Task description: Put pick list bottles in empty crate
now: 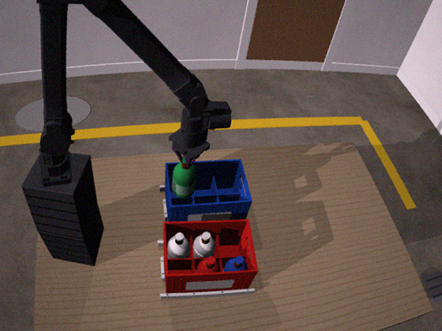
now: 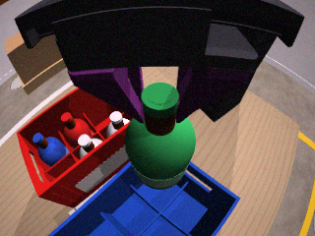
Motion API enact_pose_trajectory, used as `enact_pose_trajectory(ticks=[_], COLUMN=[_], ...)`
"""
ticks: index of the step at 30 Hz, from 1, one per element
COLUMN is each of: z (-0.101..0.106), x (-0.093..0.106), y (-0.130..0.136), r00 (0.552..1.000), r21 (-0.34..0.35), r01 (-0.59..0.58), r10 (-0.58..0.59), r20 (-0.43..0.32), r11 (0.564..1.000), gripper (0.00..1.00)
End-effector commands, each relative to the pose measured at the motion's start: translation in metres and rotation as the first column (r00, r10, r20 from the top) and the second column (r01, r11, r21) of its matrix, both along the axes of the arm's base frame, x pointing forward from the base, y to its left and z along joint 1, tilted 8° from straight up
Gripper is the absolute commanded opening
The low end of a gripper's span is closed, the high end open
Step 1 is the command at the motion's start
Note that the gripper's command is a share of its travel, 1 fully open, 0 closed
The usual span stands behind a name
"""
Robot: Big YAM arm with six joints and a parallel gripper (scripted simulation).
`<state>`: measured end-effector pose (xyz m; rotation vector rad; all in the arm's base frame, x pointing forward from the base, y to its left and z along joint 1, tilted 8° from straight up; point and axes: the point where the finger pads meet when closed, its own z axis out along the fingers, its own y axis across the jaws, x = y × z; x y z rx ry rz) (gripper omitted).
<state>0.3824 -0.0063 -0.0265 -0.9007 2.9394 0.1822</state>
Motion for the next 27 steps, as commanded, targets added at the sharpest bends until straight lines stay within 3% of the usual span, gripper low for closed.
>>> enact_pose_trajectory(ticks=[1, 5, 9, 13, 17, 27], z=[0.022, 0.015, 0.019, 0.013, 0.016, 0.013], x=[0.024, 0.014, 0.022, 0.013, 0.021, 0.018], y=[0.0, 0.002, 0.002, 0.002, 0.002, 0.002], r00=[0.997, 0.998, 0.997, 0.998, 0.997, 0.997], r21=[-0.007, -0.006, -0.007, -0.006, -0.007, -0.007], r01=[0.008, 0.005, 0.006, 0.006, 0.006, 0.006], r10=[-0.007, -0.004, -0.006, -0.006, -0.005, -0.005], r20=[0.083, 0.064, 0.082, 0.065, 0.082, 0.077], r11=[1.0, 1.0, 1.0, 1.0, 1.0, 1.0], gripper=[0.0, 0.0, 0.0, 0.0, 0.0, 0.0])
